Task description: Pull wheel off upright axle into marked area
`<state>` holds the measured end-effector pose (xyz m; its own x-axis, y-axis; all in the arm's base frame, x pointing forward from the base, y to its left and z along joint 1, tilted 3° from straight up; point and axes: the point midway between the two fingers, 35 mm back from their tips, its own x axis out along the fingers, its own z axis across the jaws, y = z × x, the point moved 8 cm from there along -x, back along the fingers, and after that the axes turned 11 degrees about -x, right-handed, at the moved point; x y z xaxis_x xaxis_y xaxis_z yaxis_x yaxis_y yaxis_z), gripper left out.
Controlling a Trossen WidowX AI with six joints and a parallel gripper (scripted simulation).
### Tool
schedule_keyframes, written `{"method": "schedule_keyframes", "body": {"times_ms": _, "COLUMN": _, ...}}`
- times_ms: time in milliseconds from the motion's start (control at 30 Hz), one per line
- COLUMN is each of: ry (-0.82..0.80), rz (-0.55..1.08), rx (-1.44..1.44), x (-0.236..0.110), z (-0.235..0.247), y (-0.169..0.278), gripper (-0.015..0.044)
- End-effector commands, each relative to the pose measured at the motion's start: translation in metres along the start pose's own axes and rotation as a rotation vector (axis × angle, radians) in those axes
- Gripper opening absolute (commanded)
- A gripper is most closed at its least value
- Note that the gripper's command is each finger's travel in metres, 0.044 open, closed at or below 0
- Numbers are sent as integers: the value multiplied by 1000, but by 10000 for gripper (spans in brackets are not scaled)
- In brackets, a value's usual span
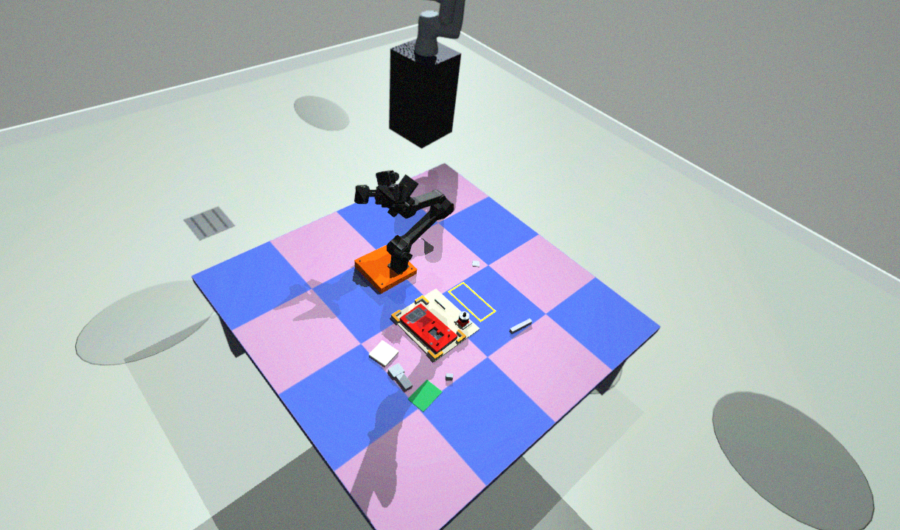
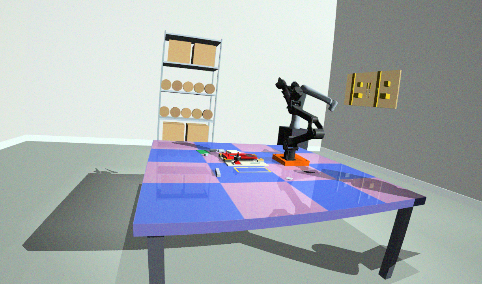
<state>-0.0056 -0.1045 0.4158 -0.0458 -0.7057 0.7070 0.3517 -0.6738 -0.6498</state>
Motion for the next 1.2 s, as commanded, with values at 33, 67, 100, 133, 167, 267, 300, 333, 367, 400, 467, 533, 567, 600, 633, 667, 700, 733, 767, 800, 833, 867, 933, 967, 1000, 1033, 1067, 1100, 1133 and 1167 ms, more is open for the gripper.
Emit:
{"method": "schedule_keyframes", "body": {"times_ms": 33, "ry": -7, "rz": 19, "rx": 18, "x": 2, "z": 1, "y": 4, "gripper": 347}}
{"method": "schedule_keyframes", "body": {"times_ms": 67, "ry": -17, "rz": 43, "rx": 40, "x": 5, "z": 1, "y": 9, "gripper": 321}}
{"method": "schedule_keyframes", "body": {"times_ms": 100, "ry": -28, "rz": 73, "rx": 66, "x": 9, "z": 3, "y": 16, "gripper": 300}}
{"method": "schedule_keyframes", "body": {"times_ms": 133, "ry": -33, "rz": 102, "rx": 90, "x": 12, "z": 4, "y": 21, "gripper": 300}}
{"method": "schedule_keyframes", "body": {"times_ms": 167, "ry": -35, "rz": 132, "rx": 112, "x": 15, "z": 5, "y": 25, "gripper": 300}}
{"method": "schedule_keyframes", "body": {"times_ms": 267, "ry": -41, "rz": 221, "rx": 178, "x": 23, "z": 10, "y": 37, "gripper": 300}}
{"method": "schedule_keyframes", "body": {"times_ms": 300, "ry": -43, "rz": 251, "rx": 199, "x": 26, "z": 12, "y": 41, "gripper": 300}}
{"method": "schedule_keyframes", "body": {"times_ms": 333, "ry": -45, "rz": 289, "rx": 225, "x": 29, "z": 15, "y": 47, "gripper": 300}}
{"method": "schedule_keyframes", "body": {"times_ms": 367, "ry": -48, "rz": 335, "rx": 256, "x": 32, "z": 18, "y": 54, "gripper": 300}}
{"method": "schedule_keyframes", "body": {"times_ms": 400, "ry": -50, "rz": 382, "rx": 285, "x": 35, "z": 22, "y": 60, "gripper": 300}}
{"method": "schedule_keyframes", "body": {"times_ms": 467, "ry": -54, "rz": 476, "rx": 341, "x": 40, "z": 30, "y": 74, "gripper": 300}}
{"method": "schedule_keyframes", "body": {"times_ms": 533, "ry": -57, "rz": 571, "rx": 393, "x": 43, "z": 39, "y": 88, "gripper": 300}}
{"method": "schedule_keyframes", "body": {"times_ms": 567, "ry": -58, "rz": 619, "rx": 417, "x": 44, "z": 44, "y": 95, "gripper": 300}}
{"method": "schedule_keyframes", "body": {"times_ms": 600, "ry": -59, "rz": 668, "rx": 440, "x": 45, "z": 49, "y": 102, "gripper": 300}}
{"method": "schedule_keyframes", "body": {"times_ms": 633, "ry": -59, "rz": 716, "rx": 462, "x": 46, "z": 55, "y": 108, "gripper": 300}}
{"method": "schedule_keyframes", "body": {"times_ms": 667, "ry": -60, "rz": 765, "rx": 483, "x": 46, "z": 61, "y": 115, "gripper": 300}}
{"method": "schedule_keyframes", "body": {"times_ms": 700, "ry": -59, "rz": 813, "rx": 502, "x": 45, "z": 67, "y": 121, "gripper": 300}}
{"method": "schedule_keyframes", "body": {"times_ms": 733, "ry": -59, "rz": 862, "rx": 519, "x": 45, "z": 73, "y": 128, "gripper": 300}}
{"method": "schedule_keyframes", "body": {"times_ms": 767, "ry": -58, "rz": 911, "rx": 536, "x": 44, "z": 79, "y": 134, "gripper": 300}}
{"method": "schedule_keyframes", "body": {"times_ms": 800, "ry": -56, "rz": 961, "rx": 551, "x": 42, "z": 85, "y": 140, "gripper": 300}}
{"method": "schedule_keyframes", "body": {"times_ms": 833, "ry": -55, "rz": 1010, "rx": 564, "x": 40, "z": 92, "y": 146, "gripper": 300}}
{"method": "schedule_keyframes", "body": {"times_ms": 867, "ry": -53, "rz": 1059, "rx": 576, "x": 38, "z": 99, "y": 152, "gripper": 300}}
{"method": "schedule_keyframes", "body": {"times_ms": 933, "ry": -47, "rz": 1158, "rx": 596, "x": 32, "z": 113, "y": 163, "gripper": 300}}
{"method": "schedule_keyframes", "body": {"times_ms": 967, "ry": -44, "rz": 1207, "rx": 603, "x": 29, "z": 120, "y": 168, "gripper": 300}}
{"method": "schedule_keyframes", "body": {"times_ms": 1000, "ry": -40, "rz": 1257, "rx": 609, "x": 25, "z": 127, "y": 173, "gripper": 300}}
{"method": "schedule_keyframes", "body": {"times_ms": 1033, "ry": -36, "rz": 1306, "rx": 613, "x": 21, "z": 134, "y": 178, "gripper": 300}}
{"method": "schedule_keyframes", "body": {"times_ms": 1067, "ry": -31, "rz": 1355, "rx": 616, "x": 17, "z": 142, "y": 182, "gripper": 300}}
{"method": "schedule_keyframes", "body": {"times_ms": 1100, "ry": -25, "rz": 1404, "rx": 617, "x": 12, "z": 149, "y": 187, "gripper": 300}}
{"method": "schedule_keyframes", "body": {"times_ms": 1133, "ry": -20, "rz": 1453, "rx": 615, "x": 7, "z": 156, "y": 191, "gripper": 300}}
{"method": "schedule_keyframes", "body": {"times_ms": 1167, "ry": -14, "rz": 1501, "rx": 612, "x": 2, "z": 164, "y": 194, "gripper": 300}}
